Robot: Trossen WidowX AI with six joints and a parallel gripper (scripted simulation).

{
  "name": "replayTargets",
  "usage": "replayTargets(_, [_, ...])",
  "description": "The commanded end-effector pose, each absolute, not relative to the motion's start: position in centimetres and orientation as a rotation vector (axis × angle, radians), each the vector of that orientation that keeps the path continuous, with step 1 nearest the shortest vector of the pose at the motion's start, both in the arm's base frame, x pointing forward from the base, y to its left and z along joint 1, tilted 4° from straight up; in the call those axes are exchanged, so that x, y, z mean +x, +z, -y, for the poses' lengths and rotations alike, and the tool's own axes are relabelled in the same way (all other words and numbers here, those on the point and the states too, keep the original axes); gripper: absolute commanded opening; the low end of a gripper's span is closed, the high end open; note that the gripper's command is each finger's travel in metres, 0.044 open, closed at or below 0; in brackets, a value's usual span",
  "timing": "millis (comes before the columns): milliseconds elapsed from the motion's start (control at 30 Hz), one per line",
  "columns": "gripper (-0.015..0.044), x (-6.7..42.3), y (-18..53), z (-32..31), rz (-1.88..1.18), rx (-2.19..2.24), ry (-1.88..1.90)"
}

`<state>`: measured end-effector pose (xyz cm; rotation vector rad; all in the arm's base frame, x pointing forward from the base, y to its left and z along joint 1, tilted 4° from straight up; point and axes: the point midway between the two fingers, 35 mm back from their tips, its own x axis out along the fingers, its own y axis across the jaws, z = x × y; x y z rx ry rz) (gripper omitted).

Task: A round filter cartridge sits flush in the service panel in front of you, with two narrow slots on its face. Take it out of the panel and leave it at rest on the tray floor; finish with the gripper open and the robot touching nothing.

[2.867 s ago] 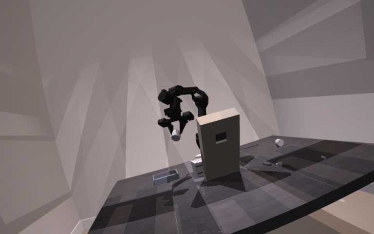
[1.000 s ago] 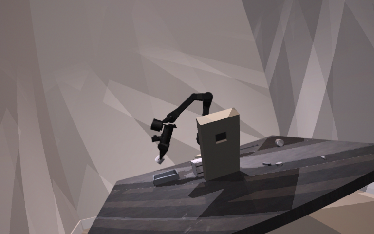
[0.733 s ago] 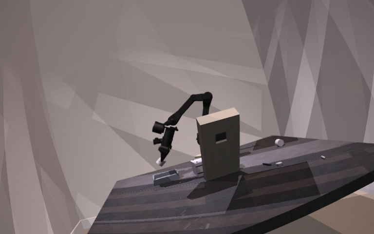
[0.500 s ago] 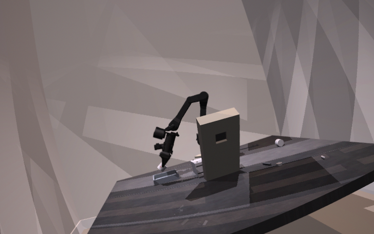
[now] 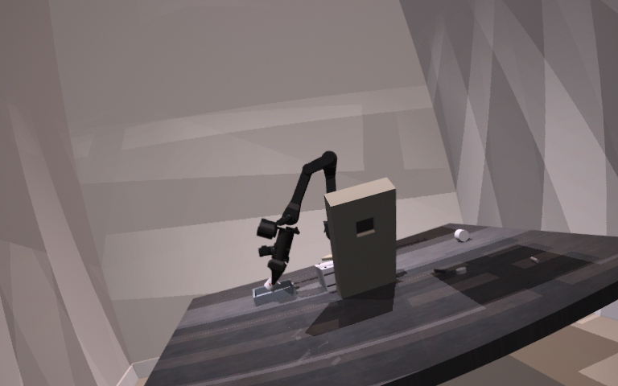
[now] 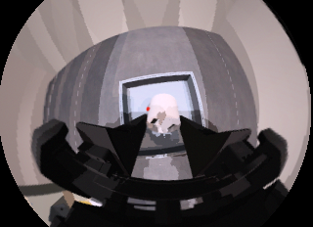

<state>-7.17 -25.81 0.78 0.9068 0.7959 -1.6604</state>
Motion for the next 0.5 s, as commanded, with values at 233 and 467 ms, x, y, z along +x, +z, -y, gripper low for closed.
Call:
replayTargets(233, [0.0394,-7.2,0.8,25.8,-0.796,0.907,-1.660])
replayTargets(467, [0.0440,-7.0,4.2,26.3,-0.795,0.906,-1.660])
